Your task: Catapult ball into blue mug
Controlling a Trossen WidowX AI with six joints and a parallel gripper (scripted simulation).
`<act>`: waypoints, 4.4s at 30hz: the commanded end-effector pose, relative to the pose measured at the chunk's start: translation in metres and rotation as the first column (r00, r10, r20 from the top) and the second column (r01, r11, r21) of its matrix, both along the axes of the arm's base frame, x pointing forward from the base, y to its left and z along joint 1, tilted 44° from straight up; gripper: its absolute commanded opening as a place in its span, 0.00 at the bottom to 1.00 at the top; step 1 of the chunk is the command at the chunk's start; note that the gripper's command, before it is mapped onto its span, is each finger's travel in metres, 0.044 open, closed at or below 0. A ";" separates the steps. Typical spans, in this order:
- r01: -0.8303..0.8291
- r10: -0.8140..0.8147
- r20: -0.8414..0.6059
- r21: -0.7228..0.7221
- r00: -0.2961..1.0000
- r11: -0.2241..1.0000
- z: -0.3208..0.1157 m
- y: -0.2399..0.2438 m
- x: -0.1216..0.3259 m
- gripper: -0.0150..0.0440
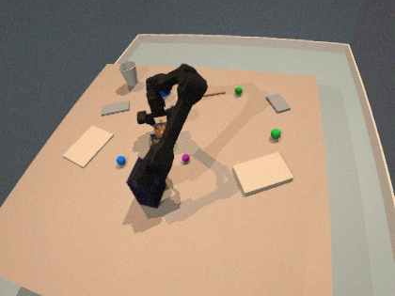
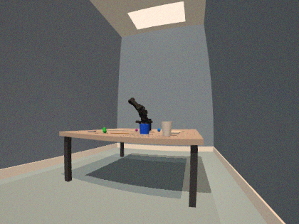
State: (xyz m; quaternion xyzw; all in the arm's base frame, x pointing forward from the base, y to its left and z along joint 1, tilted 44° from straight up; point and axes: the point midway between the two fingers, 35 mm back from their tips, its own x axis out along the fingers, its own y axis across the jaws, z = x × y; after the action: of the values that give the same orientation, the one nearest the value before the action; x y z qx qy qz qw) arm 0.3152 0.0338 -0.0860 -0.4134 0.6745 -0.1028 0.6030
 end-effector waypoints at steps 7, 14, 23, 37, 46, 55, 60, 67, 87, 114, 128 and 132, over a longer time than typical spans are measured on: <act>0.001 -0.001 0.001 0.001 1.000 1.000 0.000 0.000 0.000 0.61; 0.001 -0.001 0.001 0.001 1.000 1.000 0.002 0.002 0.001 0.92; 0.000 0.000 -0.002 0.005 1.000 1.000 0.073 0.069 -0.008 1.00; -0.005 0.005 0.006 0.002 1.000 1.000 0.043 0.042 -0.006 1.00; -0.005 0.005 0.006 0.001 1.000 1.000 0.033 0.032 -0.005 1.00; -0.005 0.005 0.006 0.001 1.000 1.000 0.022 0.022 -0.003 1.00; -0.005 0.005 0.006 0.001 1.000 1.000 0.016 0.017 -0.002 1.00; -0.005 0.005 0.006 0.000 1.000 1.000 0.008 0.009 -0.001 1.00; -0.001 0.001 0.010 0.003 1.000 1.000 0.000 0.000 0.000 0.64; -0.005 0.005 0.006 0.002 1.000 1.000 0.026 0.026 -0.001 0.25; -0.006 0.006 0.005 0.001 1.000 1.000 0.009 0.010 0.000 0.25; -0.006 0.006 0.005 0.000 1.000 1.000 0.005 0.005 0.001 0.25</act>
State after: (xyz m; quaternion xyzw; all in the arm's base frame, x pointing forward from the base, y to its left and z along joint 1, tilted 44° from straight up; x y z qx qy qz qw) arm 0.3154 0.0413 -0.0790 -0.4116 0.6742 -0.1036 0.6044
